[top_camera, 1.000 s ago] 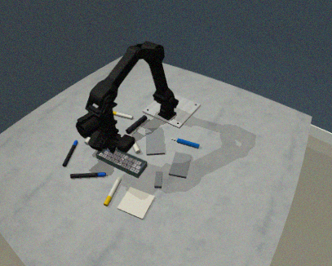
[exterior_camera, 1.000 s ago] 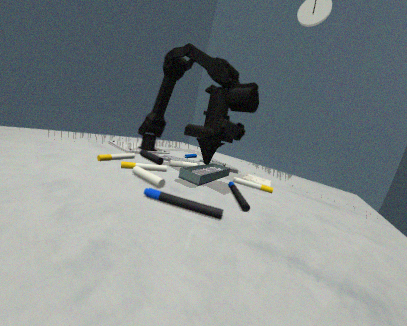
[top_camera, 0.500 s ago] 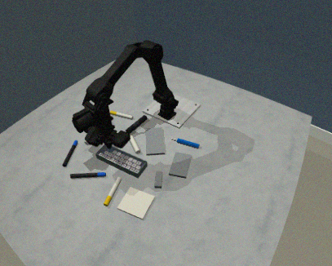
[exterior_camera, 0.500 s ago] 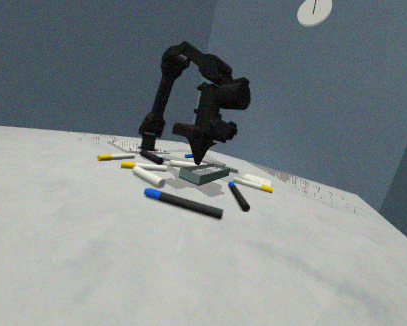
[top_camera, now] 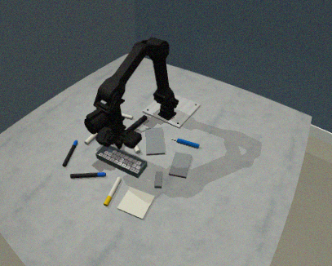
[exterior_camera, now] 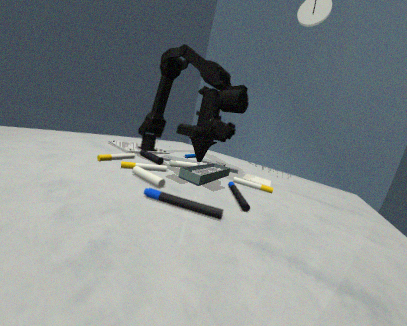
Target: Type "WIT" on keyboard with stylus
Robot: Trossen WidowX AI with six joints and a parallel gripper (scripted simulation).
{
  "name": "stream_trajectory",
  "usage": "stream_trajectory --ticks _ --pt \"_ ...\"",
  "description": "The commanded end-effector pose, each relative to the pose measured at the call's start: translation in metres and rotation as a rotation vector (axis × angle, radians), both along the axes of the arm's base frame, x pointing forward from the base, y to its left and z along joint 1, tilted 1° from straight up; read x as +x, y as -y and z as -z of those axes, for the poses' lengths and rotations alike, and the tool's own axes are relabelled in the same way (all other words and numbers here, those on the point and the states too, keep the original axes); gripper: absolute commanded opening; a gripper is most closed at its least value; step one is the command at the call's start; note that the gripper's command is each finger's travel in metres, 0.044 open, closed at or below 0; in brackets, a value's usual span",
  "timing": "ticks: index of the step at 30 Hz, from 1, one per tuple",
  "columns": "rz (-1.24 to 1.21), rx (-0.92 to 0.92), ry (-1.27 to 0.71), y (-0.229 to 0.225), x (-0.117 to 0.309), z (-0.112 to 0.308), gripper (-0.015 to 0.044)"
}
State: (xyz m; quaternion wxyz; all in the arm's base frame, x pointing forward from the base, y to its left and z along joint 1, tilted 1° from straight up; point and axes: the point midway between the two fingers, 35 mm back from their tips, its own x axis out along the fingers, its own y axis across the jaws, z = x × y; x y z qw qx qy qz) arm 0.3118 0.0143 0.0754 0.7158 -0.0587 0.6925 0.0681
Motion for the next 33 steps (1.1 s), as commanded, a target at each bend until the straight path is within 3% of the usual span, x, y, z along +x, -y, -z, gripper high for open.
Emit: stream_trajectory --ticks 1,12,18,27,31,33 --pt "-0.018 0.007 0.002 -0.048 -0.010 -0.001 0.0000" --pt "-0.018 0.008 0.002 -0.057 -0.013 -0.001 0.0000" --pt "-0.018 0.008 0.002 -0.056 -0.015 -0.059 0.0000" --pt "-0.021 0.013 0.016 -0.057 -0.012 -0.059 0.0000" --pt "-0.021 0.013 0.013 -0.057 -0.013 -0.058 0.0105" --pt "-0.021 0.013 0.013 -0.057 -0.013 -0.058 0.0053"
